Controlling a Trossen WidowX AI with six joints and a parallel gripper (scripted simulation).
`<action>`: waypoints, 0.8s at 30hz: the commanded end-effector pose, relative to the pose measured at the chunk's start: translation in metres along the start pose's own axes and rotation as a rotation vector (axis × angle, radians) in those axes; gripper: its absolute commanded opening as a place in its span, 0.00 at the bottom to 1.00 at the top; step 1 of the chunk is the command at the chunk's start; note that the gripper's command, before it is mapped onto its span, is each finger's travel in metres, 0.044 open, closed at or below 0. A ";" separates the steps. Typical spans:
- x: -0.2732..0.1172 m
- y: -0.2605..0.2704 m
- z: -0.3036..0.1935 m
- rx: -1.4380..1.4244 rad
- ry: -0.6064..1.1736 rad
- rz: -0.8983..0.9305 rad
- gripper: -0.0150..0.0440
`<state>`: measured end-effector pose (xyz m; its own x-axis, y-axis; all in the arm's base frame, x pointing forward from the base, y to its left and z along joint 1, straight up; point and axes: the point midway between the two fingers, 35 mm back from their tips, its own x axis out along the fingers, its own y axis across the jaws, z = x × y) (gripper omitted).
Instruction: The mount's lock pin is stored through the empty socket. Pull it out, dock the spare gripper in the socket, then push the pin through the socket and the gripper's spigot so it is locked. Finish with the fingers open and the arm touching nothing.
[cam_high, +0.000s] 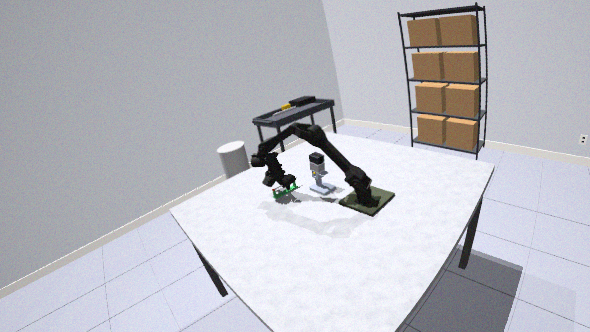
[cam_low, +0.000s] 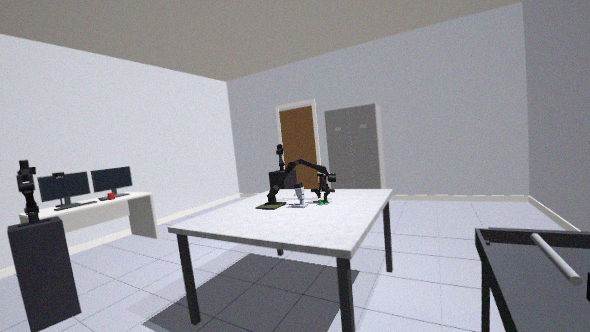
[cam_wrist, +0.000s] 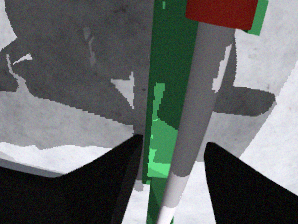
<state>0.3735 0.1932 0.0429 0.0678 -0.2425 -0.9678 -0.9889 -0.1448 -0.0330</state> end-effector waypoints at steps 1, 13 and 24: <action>0.002 0.001 0.001 -0.006 -0.002 0.006 0.56; 0.002 0.001 0.001 -0.006 -0.002 0.006 0.34; 0.002 0.000 0.001 -0.006 -0.002 0.006 0.25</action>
<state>0.3731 0.1931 0.0428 0.0654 -0.2421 -0.9680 -0.9890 -0.1445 -0.0307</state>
